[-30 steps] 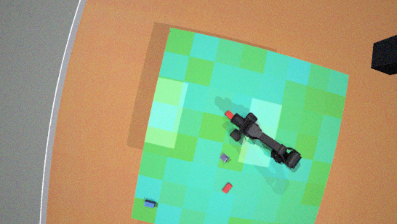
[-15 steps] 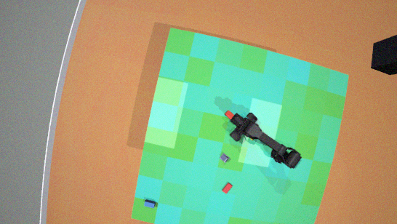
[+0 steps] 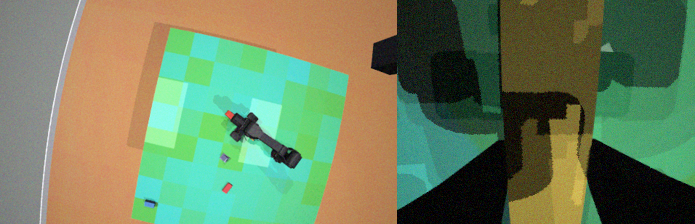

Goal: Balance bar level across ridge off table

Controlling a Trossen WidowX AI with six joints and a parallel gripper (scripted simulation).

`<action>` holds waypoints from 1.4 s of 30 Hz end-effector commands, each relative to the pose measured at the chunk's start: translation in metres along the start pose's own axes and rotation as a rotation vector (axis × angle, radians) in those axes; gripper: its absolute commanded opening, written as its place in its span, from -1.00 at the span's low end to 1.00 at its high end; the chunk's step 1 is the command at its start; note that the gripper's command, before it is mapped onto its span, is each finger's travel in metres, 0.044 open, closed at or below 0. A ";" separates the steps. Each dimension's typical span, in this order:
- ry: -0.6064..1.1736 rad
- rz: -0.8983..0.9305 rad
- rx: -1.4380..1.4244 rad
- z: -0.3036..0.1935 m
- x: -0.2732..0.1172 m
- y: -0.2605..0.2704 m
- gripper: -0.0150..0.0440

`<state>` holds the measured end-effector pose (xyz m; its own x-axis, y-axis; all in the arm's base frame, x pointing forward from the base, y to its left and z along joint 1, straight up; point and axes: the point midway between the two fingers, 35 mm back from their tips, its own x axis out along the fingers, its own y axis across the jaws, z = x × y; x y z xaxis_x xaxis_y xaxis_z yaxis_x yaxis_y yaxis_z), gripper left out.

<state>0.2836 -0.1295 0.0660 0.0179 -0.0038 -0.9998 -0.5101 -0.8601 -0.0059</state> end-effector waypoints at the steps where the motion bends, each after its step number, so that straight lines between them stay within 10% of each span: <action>1: 0.014 0.001 -0.001 -0.004 -0.015 0.000 -0.49; 42: 0.015 -0.001 -0.013 0.004 -0.094 -0.028 -0.49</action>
<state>0.2865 -0.1141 0.1575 0.0257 -0.0081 -0.9996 -0.5037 -0.8639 -0.0059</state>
